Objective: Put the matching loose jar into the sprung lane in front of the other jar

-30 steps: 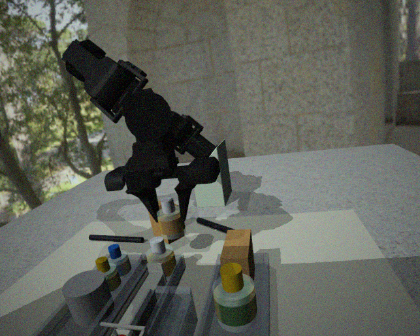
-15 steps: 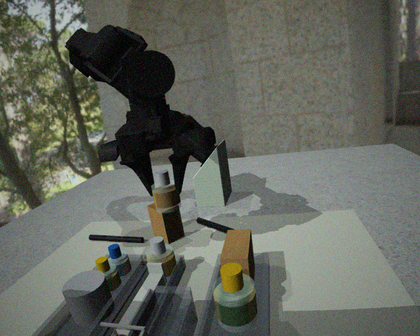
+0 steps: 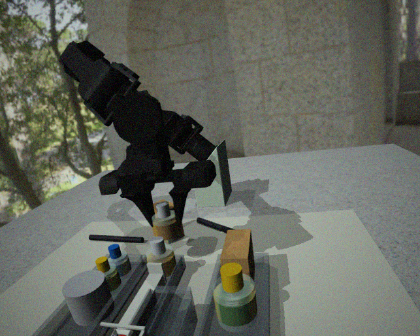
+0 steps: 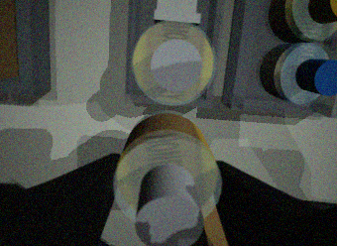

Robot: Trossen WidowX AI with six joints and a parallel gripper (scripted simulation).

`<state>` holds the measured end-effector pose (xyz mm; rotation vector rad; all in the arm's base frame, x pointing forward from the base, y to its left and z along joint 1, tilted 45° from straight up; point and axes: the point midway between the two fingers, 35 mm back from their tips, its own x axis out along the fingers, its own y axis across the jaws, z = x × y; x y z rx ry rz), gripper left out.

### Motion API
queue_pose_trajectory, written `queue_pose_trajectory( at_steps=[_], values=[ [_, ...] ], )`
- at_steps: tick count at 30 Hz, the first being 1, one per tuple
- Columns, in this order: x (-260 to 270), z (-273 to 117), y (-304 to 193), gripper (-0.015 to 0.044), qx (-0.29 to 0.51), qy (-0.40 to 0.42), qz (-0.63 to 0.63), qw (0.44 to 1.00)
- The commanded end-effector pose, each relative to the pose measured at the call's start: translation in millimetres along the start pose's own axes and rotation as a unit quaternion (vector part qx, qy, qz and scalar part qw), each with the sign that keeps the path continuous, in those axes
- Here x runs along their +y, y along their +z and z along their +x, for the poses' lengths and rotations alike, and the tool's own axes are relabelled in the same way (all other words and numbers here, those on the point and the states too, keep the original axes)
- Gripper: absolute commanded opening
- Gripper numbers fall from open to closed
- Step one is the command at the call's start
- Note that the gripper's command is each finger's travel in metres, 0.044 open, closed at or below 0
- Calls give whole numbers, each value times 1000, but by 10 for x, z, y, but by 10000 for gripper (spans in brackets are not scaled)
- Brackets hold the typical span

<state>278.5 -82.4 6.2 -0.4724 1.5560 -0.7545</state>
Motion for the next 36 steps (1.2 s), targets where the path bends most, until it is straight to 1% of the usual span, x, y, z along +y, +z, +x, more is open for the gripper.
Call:
queue_pose_trajectory(
  at_steps=[1,36],
  values=[
    [-6,142,-21,0,3,-4,-5,1000],
    [-7,174,104,0,2,-4,-5,1000]
  ],
)
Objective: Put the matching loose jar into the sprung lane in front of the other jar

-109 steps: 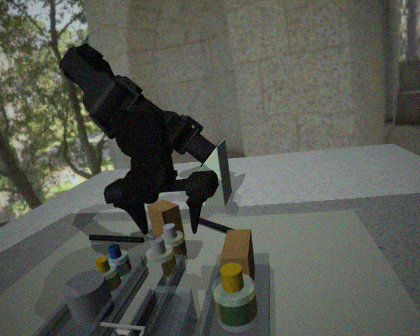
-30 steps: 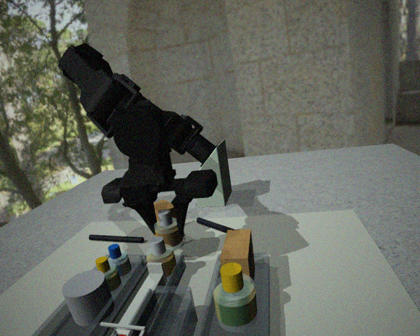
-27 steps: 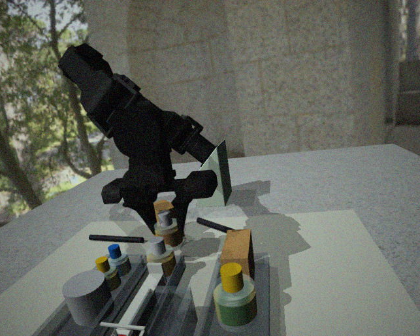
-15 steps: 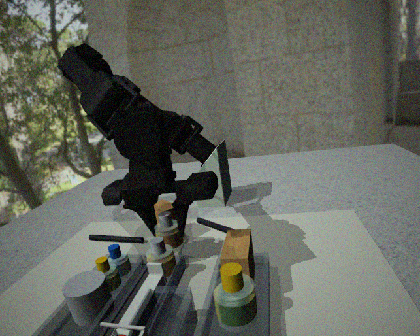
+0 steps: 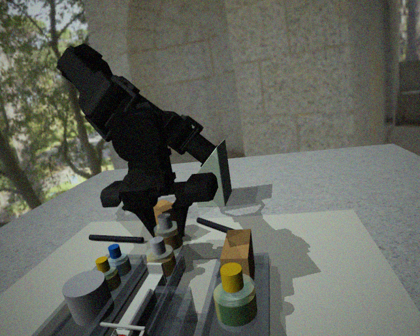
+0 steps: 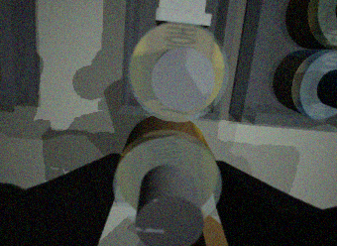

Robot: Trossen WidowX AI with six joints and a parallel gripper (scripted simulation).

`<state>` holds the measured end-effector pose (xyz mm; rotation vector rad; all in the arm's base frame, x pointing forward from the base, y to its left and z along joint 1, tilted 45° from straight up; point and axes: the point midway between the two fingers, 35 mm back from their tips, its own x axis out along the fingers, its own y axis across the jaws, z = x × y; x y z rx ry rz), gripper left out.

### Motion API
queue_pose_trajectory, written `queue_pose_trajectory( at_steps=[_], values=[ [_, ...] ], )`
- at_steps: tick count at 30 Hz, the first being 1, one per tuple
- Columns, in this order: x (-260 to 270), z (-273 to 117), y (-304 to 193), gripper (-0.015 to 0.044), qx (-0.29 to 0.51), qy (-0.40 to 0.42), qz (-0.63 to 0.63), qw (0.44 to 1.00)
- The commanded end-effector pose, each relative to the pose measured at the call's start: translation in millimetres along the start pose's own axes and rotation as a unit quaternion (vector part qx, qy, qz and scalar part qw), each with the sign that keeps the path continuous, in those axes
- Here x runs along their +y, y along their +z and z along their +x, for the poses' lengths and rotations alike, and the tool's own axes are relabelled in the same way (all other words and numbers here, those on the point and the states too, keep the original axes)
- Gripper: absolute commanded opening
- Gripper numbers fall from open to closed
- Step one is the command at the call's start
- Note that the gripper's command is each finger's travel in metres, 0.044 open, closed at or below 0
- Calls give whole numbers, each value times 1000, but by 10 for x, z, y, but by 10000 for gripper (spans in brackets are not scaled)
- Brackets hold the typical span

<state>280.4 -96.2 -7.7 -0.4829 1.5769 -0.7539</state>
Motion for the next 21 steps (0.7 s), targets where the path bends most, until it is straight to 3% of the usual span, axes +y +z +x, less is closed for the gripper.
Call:
queue_pose_trajectory(
  at_steps=[1,21],
  values=[
    [-12,-18,63,0,-6,-1,2,1000],
    [-15,-21,148,0,-6,-1,2,1000]
  ],
)
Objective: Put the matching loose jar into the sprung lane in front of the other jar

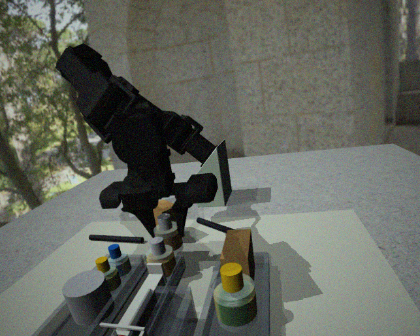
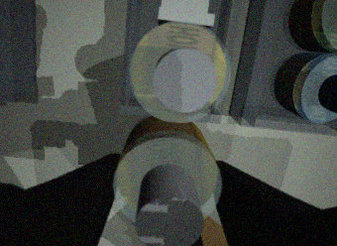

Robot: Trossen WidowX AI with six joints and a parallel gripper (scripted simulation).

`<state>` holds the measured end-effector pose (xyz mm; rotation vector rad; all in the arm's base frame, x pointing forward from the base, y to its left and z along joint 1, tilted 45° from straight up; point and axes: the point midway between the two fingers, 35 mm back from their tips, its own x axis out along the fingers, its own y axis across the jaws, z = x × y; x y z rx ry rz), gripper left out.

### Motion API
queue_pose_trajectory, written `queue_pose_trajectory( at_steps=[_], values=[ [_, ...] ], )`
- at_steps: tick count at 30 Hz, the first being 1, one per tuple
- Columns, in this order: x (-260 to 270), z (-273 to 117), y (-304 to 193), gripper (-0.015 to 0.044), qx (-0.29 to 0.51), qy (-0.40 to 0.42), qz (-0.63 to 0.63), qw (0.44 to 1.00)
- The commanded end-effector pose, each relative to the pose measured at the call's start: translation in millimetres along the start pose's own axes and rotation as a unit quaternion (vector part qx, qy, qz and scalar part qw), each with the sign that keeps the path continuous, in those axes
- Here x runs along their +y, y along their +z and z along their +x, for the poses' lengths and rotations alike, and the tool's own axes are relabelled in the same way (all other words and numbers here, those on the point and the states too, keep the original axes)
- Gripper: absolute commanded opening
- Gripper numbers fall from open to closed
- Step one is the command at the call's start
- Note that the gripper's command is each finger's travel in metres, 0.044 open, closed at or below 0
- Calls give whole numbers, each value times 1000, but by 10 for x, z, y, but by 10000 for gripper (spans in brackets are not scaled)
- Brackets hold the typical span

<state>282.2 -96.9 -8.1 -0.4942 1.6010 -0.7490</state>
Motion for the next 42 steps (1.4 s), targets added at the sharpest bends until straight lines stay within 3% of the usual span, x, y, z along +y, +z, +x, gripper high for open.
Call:
queue_pose_trajectory(
  at_steps=[1,42],
  values=[
    [-18,-28,132,0,-15,1,12,1000],
    [-33,-49,306,0,-15,1,12,1000]
  ],
)
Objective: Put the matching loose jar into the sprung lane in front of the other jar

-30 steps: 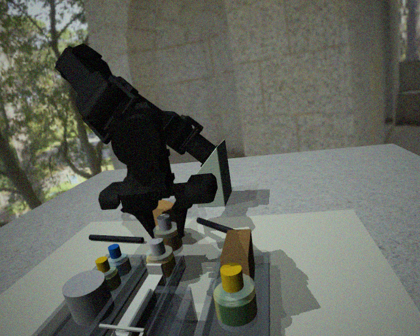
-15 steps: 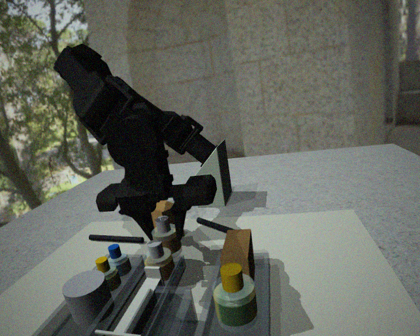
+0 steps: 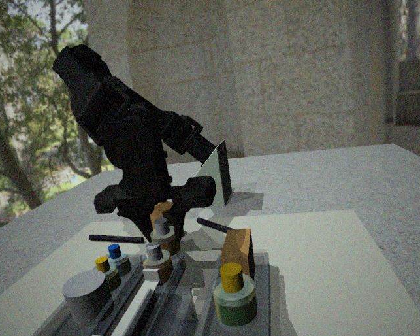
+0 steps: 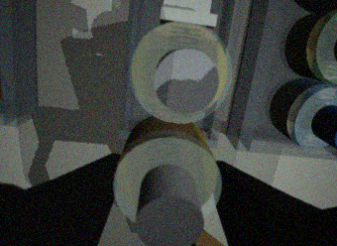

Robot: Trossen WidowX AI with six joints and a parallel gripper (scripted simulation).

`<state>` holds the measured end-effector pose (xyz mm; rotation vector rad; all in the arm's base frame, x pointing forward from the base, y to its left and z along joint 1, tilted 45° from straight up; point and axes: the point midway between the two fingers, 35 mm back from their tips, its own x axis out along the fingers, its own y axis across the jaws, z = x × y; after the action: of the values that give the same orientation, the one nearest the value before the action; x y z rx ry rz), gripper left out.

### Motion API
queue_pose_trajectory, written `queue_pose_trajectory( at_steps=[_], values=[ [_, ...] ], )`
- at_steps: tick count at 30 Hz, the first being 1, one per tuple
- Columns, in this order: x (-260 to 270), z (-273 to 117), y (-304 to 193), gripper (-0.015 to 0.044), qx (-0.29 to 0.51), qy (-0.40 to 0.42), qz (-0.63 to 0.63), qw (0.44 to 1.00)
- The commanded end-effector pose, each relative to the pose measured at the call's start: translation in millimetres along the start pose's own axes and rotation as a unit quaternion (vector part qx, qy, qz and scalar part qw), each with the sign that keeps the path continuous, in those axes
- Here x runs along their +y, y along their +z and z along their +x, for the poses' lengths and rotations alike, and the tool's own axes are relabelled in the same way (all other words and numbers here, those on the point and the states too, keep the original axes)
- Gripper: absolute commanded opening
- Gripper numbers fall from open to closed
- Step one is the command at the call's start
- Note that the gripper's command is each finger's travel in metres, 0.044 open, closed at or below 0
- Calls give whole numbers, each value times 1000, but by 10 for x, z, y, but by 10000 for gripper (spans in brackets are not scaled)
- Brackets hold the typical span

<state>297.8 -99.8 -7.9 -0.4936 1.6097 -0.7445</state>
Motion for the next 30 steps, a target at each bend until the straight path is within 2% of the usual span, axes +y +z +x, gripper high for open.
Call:
queue_pose_trajectory(
  at_steps=[1,30],
  values=[
    [-29,-43,151,0,-19,-1,15,1000],
    [-43,-75,270,0,-19,-1,15,1000]
  ],
)
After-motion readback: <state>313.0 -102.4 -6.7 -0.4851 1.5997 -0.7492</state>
